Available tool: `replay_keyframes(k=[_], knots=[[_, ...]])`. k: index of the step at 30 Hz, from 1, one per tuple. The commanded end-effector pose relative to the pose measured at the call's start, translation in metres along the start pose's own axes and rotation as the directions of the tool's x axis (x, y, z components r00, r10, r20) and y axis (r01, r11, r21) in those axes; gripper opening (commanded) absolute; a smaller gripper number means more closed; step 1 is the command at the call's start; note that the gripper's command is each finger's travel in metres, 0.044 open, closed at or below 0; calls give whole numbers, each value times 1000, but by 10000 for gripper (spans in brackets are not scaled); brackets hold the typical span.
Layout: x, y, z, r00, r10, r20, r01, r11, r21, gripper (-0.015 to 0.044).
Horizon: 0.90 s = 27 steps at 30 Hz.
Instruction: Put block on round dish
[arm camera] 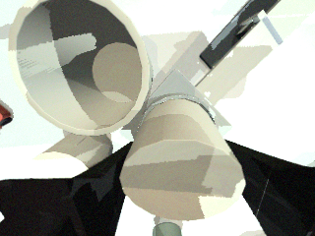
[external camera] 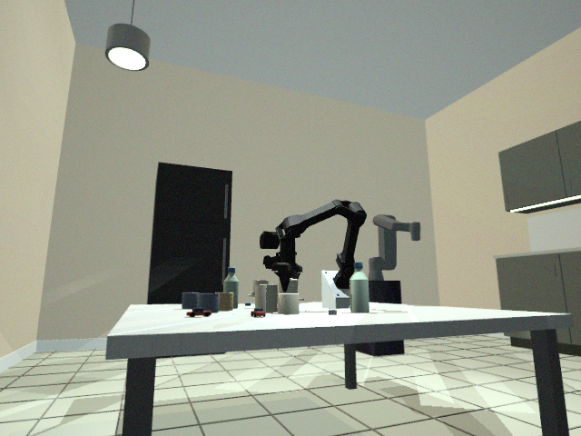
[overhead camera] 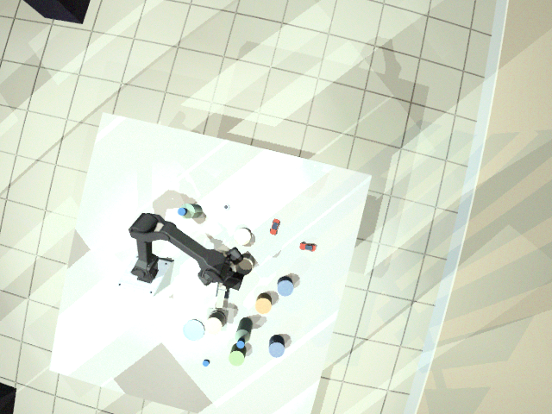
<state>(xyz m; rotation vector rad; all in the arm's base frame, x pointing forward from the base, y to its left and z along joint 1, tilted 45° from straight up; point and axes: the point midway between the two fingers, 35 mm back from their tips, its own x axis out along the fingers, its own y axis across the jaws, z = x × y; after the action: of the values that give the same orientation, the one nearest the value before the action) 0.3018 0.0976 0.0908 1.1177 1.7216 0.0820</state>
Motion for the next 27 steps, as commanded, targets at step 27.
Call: replay_keyframes(k=[27], knots=[[-42,2,6,1000,1,16,0,1000,-4,0]])
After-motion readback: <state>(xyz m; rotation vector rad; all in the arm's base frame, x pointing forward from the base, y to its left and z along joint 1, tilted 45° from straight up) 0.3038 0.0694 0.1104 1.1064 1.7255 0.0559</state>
